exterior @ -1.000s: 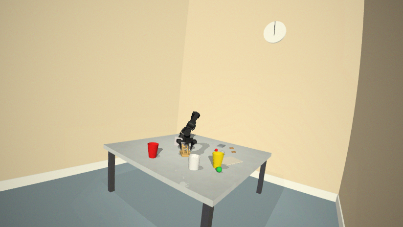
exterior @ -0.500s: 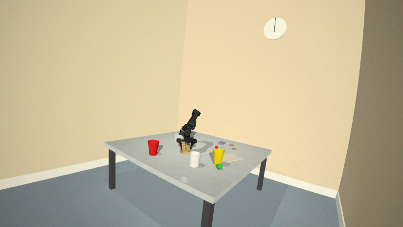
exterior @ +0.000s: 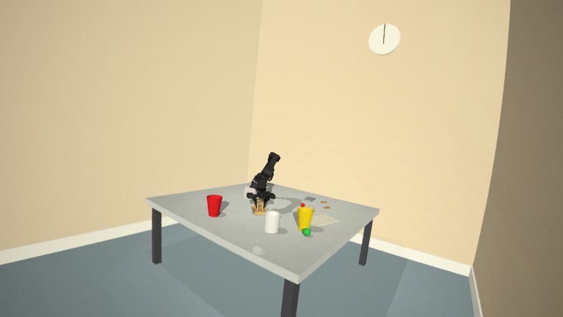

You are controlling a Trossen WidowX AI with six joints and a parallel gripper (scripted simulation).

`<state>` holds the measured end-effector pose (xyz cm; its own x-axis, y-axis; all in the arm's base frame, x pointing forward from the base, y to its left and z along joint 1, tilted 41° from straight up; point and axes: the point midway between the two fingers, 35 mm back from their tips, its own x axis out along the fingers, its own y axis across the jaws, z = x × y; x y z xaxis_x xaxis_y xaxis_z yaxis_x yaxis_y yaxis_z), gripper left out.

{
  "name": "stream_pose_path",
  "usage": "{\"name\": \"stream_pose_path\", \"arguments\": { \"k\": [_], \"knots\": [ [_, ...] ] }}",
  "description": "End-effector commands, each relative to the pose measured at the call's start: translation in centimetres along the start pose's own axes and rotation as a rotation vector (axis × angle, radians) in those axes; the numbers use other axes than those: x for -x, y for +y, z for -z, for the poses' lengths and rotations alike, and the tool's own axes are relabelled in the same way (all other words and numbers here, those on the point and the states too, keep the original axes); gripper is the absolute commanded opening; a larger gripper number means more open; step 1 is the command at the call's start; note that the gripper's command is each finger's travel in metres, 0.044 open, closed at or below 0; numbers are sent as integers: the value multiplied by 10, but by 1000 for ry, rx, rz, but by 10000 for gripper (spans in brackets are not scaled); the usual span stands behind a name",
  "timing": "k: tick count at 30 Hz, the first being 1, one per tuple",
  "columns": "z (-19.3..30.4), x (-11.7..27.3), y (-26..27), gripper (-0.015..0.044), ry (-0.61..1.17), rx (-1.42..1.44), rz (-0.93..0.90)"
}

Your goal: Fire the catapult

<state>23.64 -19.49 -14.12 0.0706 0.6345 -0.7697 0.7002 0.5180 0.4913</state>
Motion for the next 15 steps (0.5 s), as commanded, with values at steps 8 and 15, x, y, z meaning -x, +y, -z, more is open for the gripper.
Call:
{"name": "stream_pose_path", "arguments": {
  "k": [8, 15],
  "knots": [
    [0, 50, -1, 0, 0, -1, 2],
    [-2, 44, -1, 0, -1, -4, -1]
  ]
}}
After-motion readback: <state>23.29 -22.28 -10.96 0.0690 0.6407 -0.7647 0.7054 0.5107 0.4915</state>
